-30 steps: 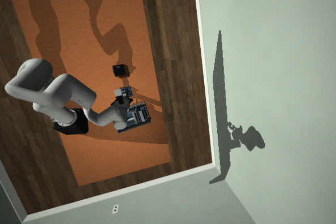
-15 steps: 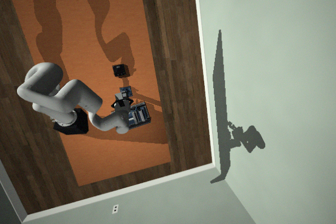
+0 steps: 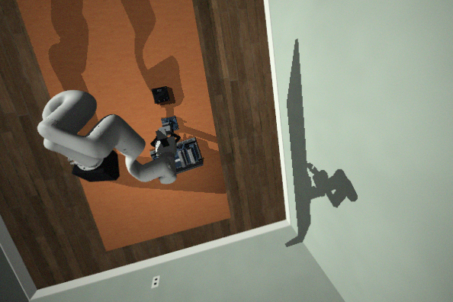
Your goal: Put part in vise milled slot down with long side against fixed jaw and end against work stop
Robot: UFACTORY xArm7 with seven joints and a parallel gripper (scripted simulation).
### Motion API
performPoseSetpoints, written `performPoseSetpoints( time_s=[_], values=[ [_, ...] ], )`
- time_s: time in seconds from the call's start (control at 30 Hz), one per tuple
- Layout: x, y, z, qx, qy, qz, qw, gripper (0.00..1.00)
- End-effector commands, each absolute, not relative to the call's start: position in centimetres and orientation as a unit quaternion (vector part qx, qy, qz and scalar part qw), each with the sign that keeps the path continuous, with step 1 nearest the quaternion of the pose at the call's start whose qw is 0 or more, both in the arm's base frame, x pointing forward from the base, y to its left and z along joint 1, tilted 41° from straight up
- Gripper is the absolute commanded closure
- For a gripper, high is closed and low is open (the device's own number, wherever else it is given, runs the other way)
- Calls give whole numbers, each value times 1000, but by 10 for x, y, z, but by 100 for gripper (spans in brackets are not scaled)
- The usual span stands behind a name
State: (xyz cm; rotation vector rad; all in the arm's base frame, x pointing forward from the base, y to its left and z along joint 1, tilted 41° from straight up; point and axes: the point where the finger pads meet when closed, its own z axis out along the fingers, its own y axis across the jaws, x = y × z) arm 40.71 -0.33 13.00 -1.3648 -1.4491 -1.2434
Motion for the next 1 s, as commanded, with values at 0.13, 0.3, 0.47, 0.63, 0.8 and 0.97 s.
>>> performPoseSetpoints(
  time_s=[0.13,0.3,0.47,0.63,0.8,0.97],
  values=[
    [408,-5,130,-518,-555,-509,407,100],
    [408,-5,129,-513,-551,-514,412,100],
    [408,-5,129,-507,-546,-520,419,100],
    [408,-5,129,-502,-542,-524,423,100],
    [408,-5,129,-500,-541,-526,425,100],
    [408,-5,129,-499,-540,-527,426,100]
  ],
)
